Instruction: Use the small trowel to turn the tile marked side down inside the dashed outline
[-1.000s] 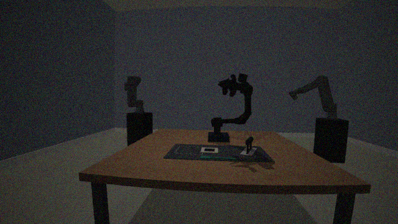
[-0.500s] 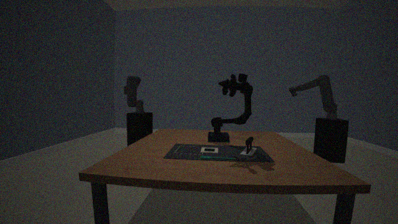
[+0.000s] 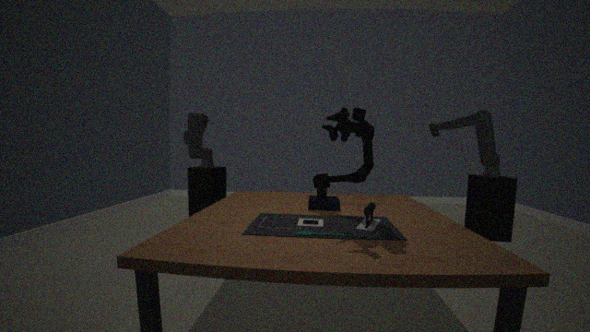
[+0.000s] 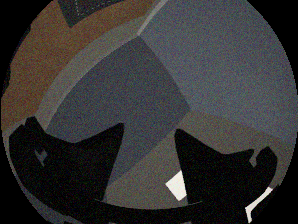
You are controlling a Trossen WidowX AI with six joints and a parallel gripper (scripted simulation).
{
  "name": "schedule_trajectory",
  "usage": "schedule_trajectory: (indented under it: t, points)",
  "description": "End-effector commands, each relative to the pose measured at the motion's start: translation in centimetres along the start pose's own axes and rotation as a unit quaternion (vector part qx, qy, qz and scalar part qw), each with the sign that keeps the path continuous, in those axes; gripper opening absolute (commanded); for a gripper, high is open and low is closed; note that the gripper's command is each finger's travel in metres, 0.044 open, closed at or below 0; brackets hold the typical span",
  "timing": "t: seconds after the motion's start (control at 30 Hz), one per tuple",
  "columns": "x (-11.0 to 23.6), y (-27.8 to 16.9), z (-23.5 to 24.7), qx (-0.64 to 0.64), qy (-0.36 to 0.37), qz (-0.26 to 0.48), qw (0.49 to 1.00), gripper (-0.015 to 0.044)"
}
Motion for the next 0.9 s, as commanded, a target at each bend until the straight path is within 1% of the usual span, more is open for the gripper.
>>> schedule_trajectory:
  t: [0.0,0.2,0.43,0.63,0.87]
  points:
    - [0.1,-1.6,0.3,-0.051,-0.002,-0.016,0.999,0.027]
    - [0.3,-4.4,1.0,-0.145,-0.005,-0.056,0.988,0.027]
    - [-0.3,-7.2,1.9,-0.244,0.001,-0.108,0.964,0.027]
    - [-1.4,-9.1,2.7,-0.323,0.016,-0.152,0.934,0.027]
    - [-3.3,-10.9,3.6,-0.414,0.048,-0.202,0.886,0.027]
Point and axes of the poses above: the point midway between the two fingers, 35 mm back from their tips, its own x axis back along the fingers, its own z axis across the jaws, y = z × x, the point moved 5 cm from there along x, back along the fingers, and after that the axes turned 3 degrees about -x, right-handed, at the moved point
